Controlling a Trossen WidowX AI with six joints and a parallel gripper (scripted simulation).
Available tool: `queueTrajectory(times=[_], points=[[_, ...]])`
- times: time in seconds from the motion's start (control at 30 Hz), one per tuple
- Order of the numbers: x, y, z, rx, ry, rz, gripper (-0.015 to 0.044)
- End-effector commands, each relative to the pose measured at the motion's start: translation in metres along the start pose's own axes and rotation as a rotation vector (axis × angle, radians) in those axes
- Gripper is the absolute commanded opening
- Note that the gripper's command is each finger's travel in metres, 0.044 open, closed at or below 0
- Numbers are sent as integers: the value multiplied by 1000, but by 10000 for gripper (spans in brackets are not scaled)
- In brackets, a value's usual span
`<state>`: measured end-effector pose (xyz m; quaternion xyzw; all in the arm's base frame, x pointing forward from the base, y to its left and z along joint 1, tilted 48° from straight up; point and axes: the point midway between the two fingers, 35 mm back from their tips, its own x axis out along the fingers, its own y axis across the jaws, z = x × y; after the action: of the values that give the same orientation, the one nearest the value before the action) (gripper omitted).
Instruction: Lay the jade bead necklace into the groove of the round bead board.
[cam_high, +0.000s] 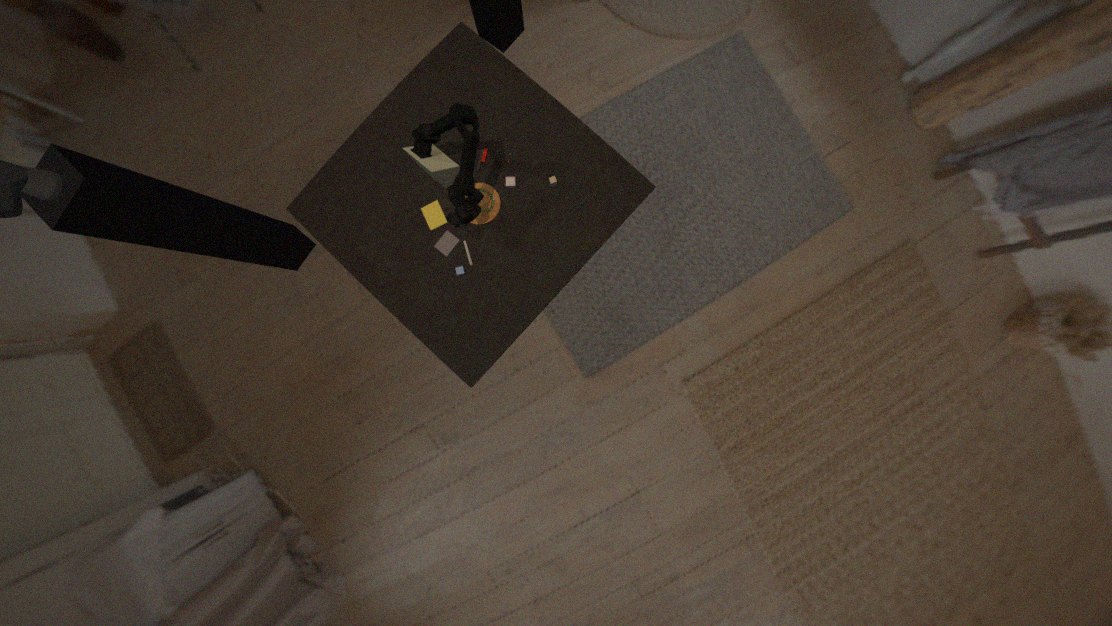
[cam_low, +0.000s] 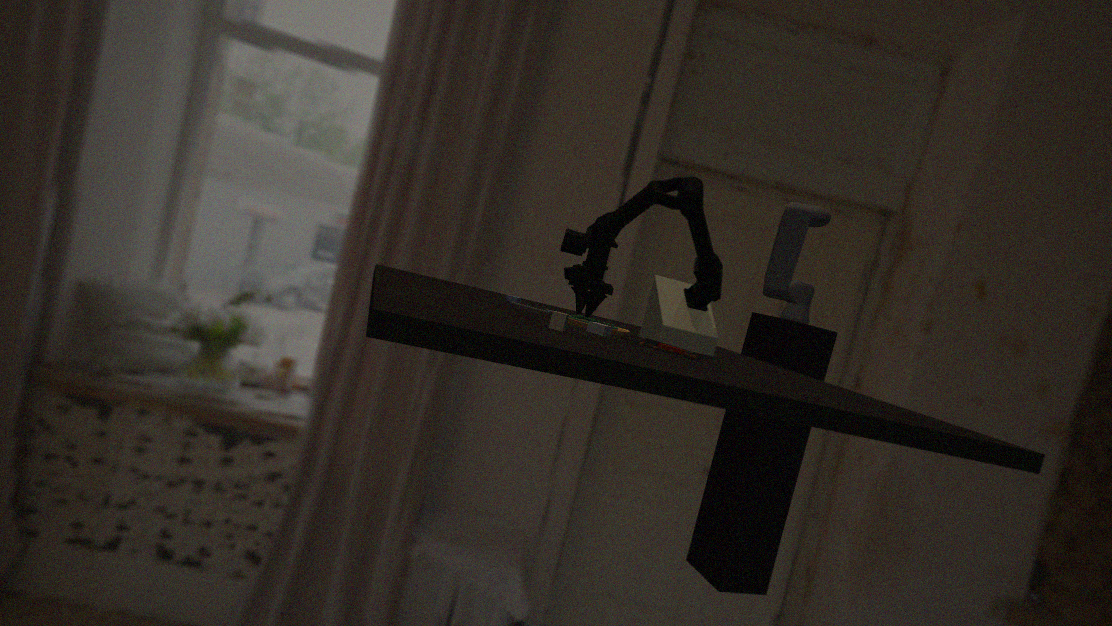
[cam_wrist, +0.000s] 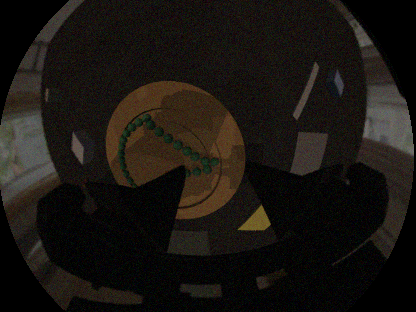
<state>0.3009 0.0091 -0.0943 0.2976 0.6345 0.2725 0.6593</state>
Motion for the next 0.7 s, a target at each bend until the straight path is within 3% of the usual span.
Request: queueTrajectory(times=[0.0, 0.03, 0.67], points=[[0, -1, 0, -3, 5, -2, 420], [0, 0, 0, -3, 5, -2, 440], [0, 0, 0, -3, 5, -2, 440]])
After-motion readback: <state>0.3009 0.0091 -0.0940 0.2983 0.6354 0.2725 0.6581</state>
